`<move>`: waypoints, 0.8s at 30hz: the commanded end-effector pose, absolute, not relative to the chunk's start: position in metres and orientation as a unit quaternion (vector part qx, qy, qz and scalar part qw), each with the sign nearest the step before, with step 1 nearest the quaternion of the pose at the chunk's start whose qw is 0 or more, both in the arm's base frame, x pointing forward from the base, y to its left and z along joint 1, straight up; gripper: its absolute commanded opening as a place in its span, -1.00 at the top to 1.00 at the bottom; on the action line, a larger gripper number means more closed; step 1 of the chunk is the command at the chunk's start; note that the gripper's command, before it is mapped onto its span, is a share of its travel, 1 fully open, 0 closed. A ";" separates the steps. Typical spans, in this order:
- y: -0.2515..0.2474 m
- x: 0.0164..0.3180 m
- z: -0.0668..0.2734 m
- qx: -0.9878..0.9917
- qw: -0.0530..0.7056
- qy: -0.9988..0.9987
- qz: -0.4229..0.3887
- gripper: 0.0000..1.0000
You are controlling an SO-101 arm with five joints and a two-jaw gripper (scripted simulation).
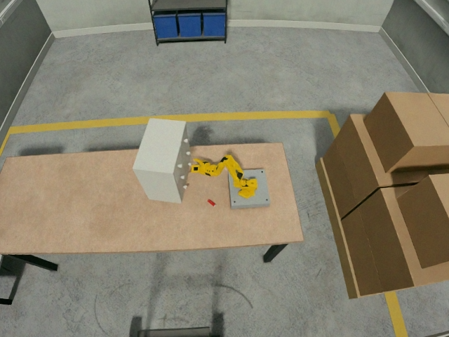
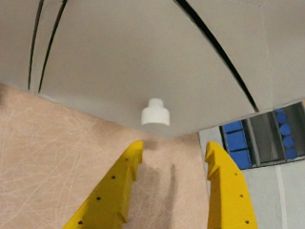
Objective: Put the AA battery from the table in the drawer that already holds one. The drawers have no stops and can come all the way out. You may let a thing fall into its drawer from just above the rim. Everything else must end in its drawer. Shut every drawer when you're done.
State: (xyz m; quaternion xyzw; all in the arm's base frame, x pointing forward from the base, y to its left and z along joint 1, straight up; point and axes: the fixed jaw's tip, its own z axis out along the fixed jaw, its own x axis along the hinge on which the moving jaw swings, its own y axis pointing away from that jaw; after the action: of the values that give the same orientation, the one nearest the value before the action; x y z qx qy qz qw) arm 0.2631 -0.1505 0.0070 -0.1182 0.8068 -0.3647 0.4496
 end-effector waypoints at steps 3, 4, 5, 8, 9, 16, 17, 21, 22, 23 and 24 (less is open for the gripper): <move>-0.148 0.265 0.004 -0.125 0.447 0.809 -0.361 0.57; -0.148 0.265 0.004 -0.125 0.447 0.809 -0.361 0.57; -0.148 0.265 0.004 -0.125 0.447 0.809 -0.361 0.57; -0.149 0.270 0.001 -0.127 0.448 0.808 -0.360 0.57; -0.150 0.273 0.000 -0.128 0.449 0.808 -0.359 0.57; -0.151 0.278 -0.004 -0.130 0.450 0.808 -0.358 0.57; -0.151 0.278 -0.004 -0.130 0.450 0.808 -0.358 0.57; -0.151 0.278 -0.004 -0.130 0.450 0.808 -0.358 0.57; -0.151 0.278 -0.004 -0.130 0.450 0.808 -0.358 0.57; -0.151 0.278 -0.004 -0.130 0.450 0.808 -0.358 0.57; -0.152 0.281 -0.005 -0.131 0.450 0.808 -0.358 0.57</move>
State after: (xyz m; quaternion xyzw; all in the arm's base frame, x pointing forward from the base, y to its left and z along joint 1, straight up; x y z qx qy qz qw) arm 0.2770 -0.1540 -0.0004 -0.1234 0.8054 -0.3624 0.4525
